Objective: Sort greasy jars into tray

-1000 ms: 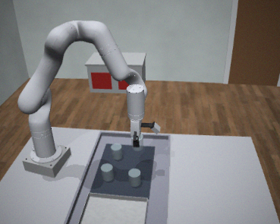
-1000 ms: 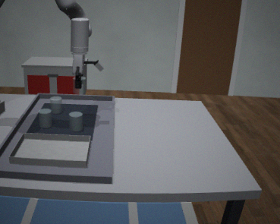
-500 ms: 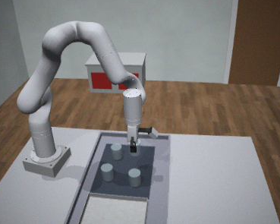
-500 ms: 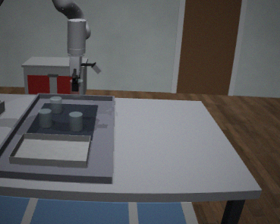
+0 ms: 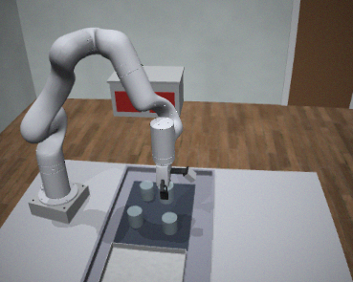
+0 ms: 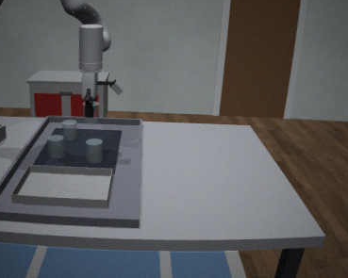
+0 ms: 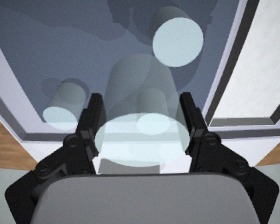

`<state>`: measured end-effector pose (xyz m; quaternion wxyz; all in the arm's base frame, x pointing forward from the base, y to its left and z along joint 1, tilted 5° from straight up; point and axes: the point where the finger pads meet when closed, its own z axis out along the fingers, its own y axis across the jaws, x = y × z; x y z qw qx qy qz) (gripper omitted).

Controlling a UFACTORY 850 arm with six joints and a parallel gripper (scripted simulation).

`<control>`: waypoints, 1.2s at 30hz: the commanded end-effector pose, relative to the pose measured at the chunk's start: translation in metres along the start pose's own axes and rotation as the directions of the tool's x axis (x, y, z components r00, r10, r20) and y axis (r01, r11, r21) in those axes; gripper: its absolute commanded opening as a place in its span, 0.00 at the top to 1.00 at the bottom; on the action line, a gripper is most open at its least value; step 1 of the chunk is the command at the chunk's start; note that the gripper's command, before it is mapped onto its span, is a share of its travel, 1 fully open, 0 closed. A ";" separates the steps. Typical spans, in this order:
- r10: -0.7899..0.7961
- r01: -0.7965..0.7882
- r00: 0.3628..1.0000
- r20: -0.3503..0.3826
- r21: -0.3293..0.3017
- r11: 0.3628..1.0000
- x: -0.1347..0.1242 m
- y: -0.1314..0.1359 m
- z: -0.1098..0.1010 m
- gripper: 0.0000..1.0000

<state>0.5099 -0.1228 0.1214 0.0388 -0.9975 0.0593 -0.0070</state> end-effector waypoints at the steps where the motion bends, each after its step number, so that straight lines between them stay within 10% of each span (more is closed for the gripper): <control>1: -0.001 0.001 1.000 -0.002 0.000 1.000 -0.001 0.010 -0.001 1.00; 36: -0.001 0.001 1.000 -0.002 0.000 1.000 -0.021 0.111 -0.001 1.00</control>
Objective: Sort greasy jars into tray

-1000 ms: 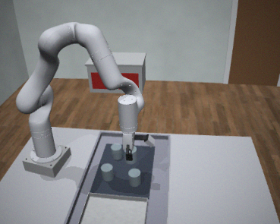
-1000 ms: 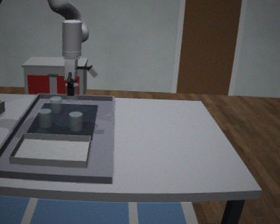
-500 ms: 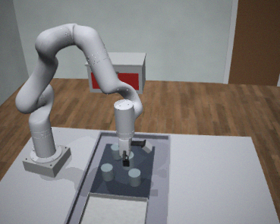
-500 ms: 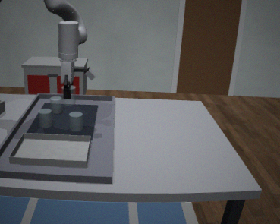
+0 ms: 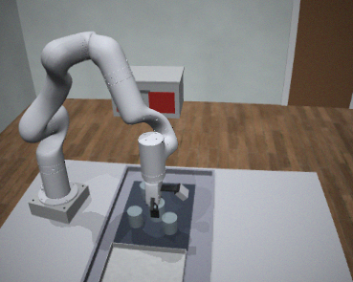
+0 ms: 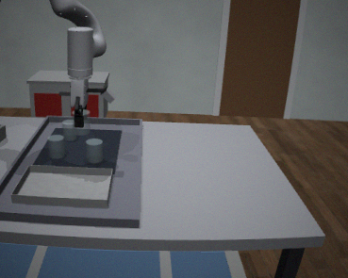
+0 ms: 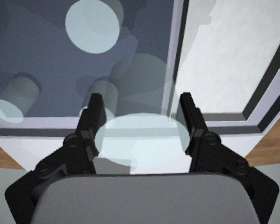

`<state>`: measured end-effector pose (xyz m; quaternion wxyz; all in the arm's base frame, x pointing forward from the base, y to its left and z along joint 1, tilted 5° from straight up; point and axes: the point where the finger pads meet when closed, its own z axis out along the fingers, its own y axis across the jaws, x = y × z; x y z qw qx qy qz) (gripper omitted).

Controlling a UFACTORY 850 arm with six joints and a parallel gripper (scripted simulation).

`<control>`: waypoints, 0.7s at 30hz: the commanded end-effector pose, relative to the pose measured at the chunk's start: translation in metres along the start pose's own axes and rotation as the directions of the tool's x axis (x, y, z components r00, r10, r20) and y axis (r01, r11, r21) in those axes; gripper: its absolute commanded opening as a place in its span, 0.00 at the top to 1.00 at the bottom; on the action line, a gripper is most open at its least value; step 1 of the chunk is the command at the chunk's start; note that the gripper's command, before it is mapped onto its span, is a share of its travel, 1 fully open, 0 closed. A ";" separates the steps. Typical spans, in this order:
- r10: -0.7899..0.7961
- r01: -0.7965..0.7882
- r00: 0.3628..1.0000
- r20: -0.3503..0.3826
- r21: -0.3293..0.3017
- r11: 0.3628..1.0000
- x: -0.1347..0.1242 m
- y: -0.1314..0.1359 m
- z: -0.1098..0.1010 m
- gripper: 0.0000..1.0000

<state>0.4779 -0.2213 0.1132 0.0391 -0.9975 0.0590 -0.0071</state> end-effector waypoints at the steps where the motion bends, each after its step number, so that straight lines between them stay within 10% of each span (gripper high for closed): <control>1: 0.000 0.000 1.000 -0.002 0.000 1.000 -0.001 0.012 -0.001 1.00; 21: 0.000 0.000 1.000 -0.002 0.000 1.000 -0.013 0.071 -0.001 1.00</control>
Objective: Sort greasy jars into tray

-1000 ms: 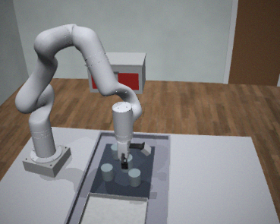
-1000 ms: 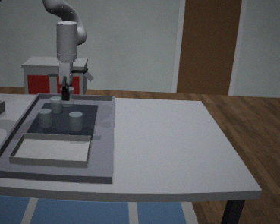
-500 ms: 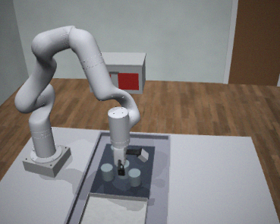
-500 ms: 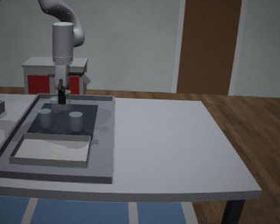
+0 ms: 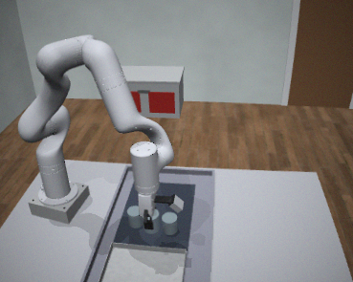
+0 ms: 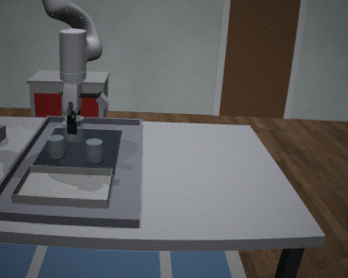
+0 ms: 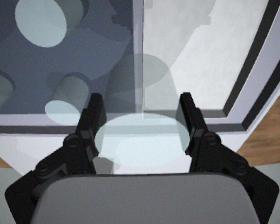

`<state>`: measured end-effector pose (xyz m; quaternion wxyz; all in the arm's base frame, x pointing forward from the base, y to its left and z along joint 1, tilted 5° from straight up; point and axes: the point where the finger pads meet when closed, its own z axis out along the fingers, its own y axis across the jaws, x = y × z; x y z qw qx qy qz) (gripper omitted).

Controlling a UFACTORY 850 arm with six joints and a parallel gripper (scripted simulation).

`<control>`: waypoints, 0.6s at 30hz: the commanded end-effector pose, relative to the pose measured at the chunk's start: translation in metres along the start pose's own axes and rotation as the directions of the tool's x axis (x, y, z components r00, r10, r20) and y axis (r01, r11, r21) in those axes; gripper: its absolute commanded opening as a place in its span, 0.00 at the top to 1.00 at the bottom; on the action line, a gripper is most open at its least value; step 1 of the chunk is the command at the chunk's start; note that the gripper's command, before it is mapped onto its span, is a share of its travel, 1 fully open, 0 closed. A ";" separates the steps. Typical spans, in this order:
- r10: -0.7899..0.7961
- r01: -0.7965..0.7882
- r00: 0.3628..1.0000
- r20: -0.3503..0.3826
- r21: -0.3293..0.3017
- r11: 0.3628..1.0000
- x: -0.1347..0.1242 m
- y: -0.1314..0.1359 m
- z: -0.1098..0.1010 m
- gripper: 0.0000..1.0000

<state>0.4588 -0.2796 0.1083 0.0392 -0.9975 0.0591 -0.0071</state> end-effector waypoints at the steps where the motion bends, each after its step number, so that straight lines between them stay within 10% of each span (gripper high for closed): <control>1: 0.000 0.000 1.000 -0.002 0.000 1.000 -0.002 0.014 -0.001 1.00; 18: 0.000 0.000 1.000 -0.002 0.000 1.000 -0.012 0.063 -0.001 1.00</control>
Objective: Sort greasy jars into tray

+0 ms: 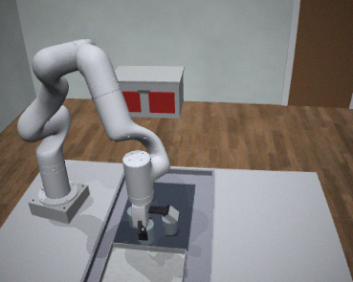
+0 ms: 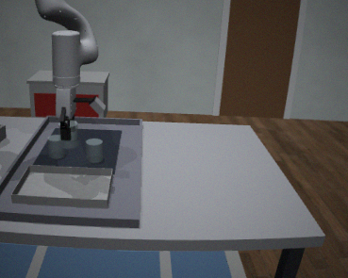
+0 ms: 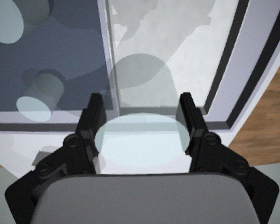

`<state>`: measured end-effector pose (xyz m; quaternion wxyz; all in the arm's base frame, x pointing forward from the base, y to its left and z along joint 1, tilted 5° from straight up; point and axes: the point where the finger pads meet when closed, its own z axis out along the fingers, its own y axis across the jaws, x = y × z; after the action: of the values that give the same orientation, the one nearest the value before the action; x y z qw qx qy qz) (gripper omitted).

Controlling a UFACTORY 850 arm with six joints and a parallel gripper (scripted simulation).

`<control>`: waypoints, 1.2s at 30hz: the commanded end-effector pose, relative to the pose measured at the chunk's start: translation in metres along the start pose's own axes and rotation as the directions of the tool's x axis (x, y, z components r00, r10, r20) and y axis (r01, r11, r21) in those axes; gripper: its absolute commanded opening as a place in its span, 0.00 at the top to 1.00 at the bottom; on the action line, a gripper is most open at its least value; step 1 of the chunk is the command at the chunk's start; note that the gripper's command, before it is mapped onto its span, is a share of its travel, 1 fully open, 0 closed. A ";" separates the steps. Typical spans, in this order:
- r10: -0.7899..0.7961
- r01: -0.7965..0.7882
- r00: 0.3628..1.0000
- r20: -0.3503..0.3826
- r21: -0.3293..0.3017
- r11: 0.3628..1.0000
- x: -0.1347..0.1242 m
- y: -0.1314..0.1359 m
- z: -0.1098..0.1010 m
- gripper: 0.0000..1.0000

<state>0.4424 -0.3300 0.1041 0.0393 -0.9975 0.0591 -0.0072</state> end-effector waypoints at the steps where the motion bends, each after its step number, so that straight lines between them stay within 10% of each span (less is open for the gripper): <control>1: 0.000 0.000 1.000 -0.002 -0.001 1.000 -0.002 0.014 -0.001 1.00; 36: 0.000 0.000 1.000 -0.002 -0.001 1.000 -0.010 0.053 0.030 1.00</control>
<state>0.4262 -0.3791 0.0768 0.0397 -0.9974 0.0591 -0.0072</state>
